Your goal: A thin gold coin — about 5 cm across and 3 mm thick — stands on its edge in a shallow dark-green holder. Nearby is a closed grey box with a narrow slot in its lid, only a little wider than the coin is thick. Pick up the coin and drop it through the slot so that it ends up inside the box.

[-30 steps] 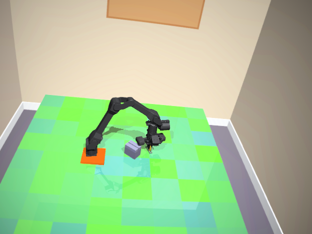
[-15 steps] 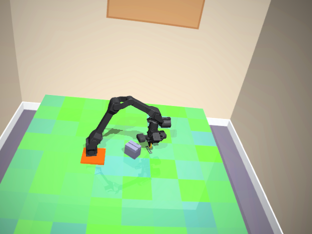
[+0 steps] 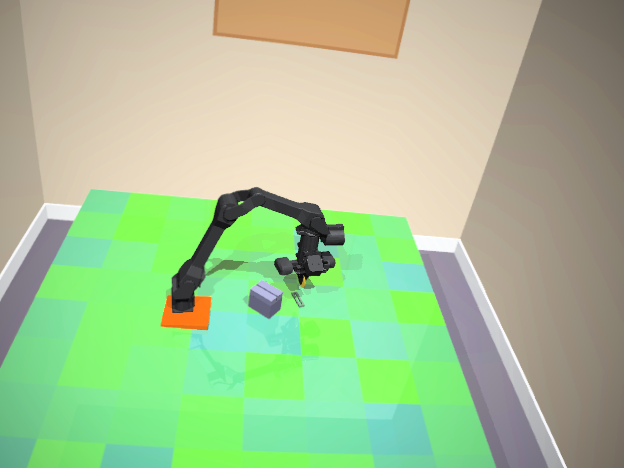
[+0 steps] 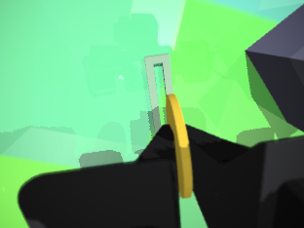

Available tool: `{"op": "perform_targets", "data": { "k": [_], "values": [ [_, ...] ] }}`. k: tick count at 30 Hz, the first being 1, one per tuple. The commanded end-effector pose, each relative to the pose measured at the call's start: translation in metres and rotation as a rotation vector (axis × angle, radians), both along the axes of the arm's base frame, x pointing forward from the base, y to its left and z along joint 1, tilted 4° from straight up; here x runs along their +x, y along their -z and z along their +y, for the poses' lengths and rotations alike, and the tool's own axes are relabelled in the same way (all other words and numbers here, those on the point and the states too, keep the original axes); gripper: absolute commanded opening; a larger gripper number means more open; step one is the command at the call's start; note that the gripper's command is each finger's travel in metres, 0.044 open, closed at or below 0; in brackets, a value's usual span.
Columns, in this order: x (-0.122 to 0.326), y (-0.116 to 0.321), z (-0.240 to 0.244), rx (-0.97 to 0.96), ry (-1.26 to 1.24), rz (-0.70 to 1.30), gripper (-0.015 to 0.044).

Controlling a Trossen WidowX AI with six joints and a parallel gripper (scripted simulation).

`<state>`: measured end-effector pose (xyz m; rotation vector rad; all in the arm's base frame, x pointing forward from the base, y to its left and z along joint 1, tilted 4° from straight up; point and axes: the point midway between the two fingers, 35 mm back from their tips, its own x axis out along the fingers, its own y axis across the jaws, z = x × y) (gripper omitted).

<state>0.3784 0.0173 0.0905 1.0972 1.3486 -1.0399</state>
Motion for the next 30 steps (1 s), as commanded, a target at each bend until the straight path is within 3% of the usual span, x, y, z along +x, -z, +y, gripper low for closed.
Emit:
{"op": "perform_targets", "data": {
  "k": [1, 13, 30],
  "values": [
    [0.000, -0.012, 0.000, 0.003, -0.005, -0.010, 0.0000],
    [-0.002, -0.034, -0.002, 0.003, -0.028, -0.011, 0.0000],
    [0.007, -0.035, 0.000, 0.009, -0.558, -0.043, 0.0000]
  ]
}}
